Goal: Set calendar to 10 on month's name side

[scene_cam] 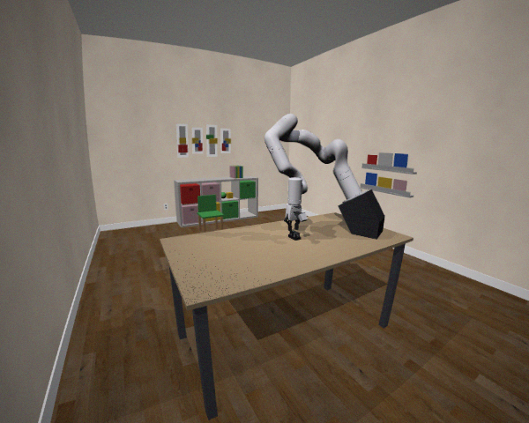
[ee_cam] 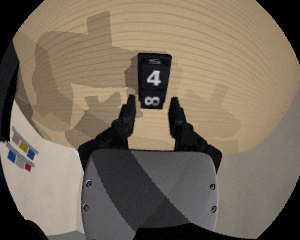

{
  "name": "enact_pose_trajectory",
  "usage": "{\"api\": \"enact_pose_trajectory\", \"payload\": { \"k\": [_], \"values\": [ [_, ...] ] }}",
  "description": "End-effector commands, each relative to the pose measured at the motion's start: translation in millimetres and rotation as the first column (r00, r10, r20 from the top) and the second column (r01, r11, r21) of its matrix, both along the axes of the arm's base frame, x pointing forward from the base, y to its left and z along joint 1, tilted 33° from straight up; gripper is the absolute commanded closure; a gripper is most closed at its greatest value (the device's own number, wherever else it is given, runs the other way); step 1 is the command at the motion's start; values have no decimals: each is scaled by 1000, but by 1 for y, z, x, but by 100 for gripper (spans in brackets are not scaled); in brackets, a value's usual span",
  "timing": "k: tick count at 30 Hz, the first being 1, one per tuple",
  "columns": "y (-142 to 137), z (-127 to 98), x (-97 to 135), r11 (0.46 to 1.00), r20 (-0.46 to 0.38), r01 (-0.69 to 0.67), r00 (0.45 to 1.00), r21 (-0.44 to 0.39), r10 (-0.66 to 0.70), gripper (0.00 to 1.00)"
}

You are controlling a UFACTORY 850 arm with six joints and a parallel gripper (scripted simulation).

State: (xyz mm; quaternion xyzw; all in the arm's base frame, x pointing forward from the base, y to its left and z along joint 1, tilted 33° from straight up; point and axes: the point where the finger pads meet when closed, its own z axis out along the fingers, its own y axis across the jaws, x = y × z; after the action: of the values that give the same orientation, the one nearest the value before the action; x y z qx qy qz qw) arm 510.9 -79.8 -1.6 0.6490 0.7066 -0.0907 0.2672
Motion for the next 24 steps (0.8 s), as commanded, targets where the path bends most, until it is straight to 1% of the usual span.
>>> {"api": "enact_pose_trajectory", "payload": {
  "k": [1, 6, 10, 14, 19, 20, 24],
  "values": [
    [8, 15, -4, 1000, -1, 0, 1000, -1, 0, 51],
    [20, 36, -11, 1000, -1, 0, 1000, -1, 0, 51],
    [27, 48, -15, 1000, -1, 0, 1000, -1, 0, 51],
    [30, 53, -16, 1000, -1, 0, 1000, -1, 0, 51],
    [30, 53, -16, 1000, -1, 0, 1000, -1, 0, 51],
    [30, 53, -16, 1000, -1, 0, 1000, -1, 0, 0],
    [30, 53, -16, 1000, -1, 0, 1000, -1, 0, 0]
  ]
}}
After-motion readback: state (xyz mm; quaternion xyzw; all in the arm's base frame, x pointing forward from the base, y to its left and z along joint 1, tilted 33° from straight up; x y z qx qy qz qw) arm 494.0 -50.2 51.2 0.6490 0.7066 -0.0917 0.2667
